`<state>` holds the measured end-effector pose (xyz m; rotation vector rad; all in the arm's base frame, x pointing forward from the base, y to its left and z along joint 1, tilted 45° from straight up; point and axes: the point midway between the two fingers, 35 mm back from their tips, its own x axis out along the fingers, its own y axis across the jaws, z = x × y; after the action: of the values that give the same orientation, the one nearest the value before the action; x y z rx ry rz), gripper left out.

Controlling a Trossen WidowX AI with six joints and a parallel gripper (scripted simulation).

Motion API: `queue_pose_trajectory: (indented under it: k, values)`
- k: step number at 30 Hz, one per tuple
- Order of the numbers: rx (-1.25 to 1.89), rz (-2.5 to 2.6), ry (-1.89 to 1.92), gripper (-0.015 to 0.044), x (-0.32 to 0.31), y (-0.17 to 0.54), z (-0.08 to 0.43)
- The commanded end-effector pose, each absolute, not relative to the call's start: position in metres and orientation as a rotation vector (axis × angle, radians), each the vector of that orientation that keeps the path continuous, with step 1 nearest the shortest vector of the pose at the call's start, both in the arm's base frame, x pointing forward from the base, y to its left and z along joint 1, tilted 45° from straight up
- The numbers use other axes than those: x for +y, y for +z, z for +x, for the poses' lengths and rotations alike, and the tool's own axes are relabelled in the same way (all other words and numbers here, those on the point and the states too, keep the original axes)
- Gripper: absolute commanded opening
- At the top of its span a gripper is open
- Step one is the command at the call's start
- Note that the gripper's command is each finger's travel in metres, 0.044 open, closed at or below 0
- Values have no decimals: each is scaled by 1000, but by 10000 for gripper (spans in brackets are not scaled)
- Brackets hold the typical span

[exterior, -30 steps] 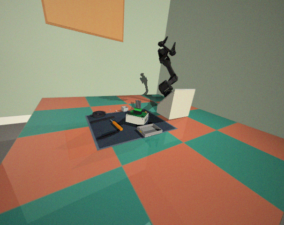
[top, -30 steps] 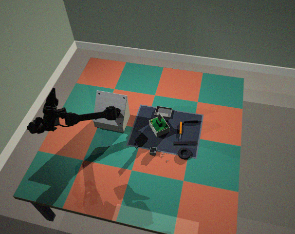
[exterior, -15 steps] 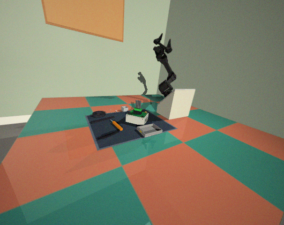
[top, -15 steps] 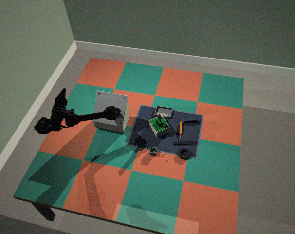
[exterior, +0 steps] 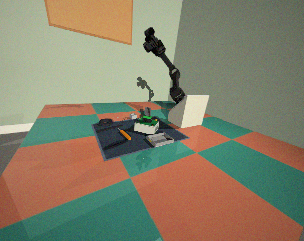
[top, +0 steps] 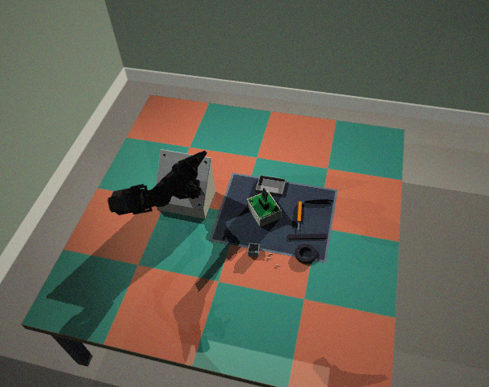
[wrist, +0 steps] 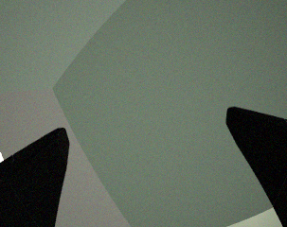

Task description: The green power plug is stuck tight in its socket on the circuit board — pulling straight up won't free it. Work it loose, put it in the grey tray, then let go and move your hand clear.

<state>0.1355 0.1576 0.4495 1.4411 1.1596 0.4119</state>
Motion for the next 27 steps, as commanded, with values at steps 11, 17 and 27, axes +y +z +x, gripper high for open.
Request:
queue_pose_trajectory:
  k: [11,17,27]
  values:
    - [1241,521,7,430,168,250,261]
    - [1316,143,-62,430,155,187,275]
    - [1249,415,-12,430,166,233,268]
